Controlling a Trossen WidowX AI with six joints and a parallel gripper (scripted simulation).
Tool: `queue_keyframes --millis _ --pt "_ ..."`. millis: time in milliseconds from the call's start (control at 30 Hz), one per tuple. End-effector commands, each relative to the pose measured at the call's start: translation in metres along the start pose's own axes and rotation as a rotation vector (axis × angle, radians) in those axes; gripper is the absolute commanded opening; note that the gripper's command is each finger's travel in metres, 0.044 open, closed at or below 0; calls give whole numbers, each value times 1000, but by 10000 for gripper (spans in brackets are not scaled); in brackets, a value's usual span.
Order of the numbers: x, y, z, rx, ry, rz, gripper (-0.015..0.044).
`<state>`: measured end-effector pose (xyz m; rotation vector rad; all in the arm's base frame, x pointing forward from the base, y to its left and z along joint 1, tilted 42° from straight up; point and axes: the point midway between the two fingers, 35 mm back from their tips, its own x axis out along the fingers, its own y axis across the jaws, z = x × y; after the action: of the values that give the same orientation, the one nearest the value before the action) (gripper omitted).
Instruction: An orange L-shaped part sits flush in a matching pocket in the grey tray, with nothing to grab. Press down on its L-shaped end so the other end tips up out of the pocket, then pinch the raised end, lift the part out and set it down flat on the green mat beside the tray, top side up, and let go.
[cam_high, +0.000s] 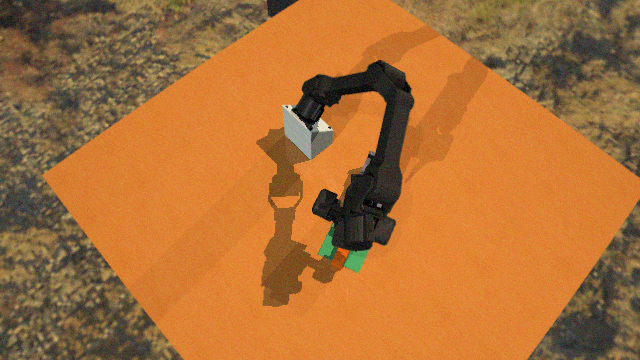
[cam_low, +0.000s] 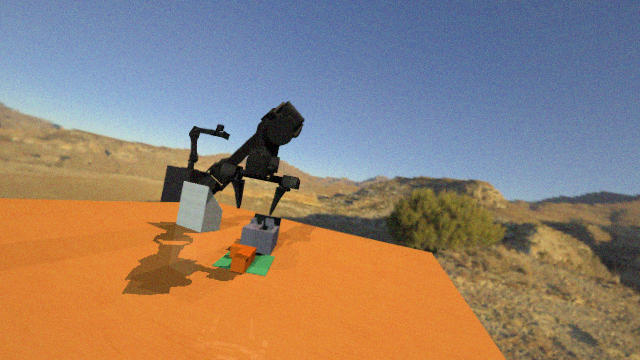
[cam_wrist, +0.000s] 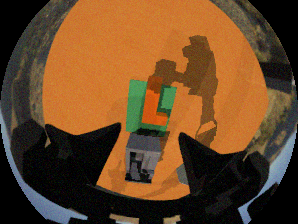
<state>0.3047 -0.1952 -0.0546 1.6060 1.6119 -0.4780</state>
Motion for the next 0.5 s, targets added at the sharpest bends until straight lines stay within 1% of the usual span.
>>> queue_keyframes --millis 0,467 --pt "-33 -1 -1 -7 -17 9 400" --pt "-28 0 1 -1 -24 19 400"
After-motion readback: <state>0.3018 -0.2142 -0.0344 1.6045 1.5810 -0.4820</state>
